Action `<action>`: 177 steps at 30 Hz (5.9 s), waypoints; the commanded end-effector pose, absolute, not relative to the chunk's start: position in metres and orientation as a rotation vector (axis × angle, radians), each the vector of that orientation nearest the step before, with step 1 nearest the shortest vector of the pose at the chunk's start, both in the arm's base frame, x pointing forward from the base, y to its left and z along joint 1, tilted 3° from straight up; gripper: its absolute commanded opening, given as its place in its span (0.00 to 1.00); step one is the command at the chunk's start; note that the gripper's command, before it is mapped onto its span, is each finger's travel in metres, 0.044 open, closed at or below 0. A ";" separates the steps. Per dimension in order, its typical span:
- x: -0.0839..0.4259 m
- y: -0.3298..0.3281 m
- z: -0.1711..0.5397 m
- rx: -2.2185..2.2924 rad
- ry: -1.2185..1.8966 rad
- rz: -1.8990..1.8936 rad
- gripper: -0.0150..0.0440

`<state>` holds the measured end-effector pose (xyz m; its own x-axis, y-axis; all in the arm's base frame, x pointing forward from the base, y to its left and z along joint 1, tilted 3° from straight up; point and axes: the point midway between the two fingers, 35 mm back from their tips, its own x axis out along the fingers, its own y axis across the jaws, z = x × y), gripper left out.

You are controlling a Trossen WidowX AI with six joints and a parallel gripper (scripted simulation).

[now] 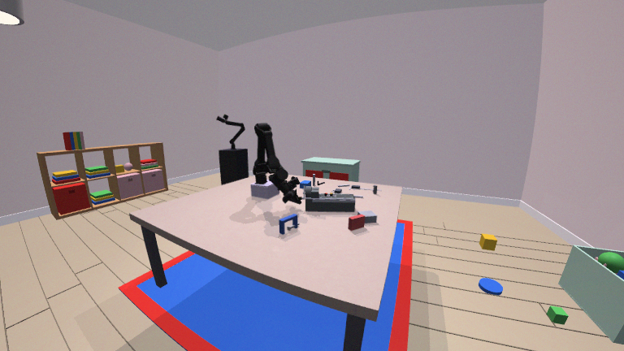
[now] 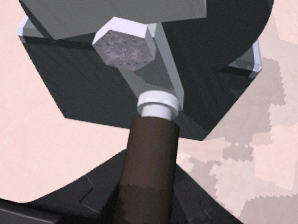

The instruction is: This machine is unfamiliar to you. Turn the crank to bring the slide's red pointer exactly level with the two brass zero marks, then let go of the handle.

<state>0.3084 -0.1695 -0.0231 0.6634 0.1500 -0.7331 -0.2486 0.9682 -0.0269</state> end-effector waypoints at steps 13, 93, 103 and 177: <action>0.310 -0.178 -0.019 -0.147 0.807 0.207 0.25; 0.311 -0.181 -0.016 -0.147 0.807 0.207 0.25; 0.311 -0.181 -0.015 -0.147 0.807 0.207 0.25; 0.342 -0.164 0.146 -0.531 0.860 0.430 1.00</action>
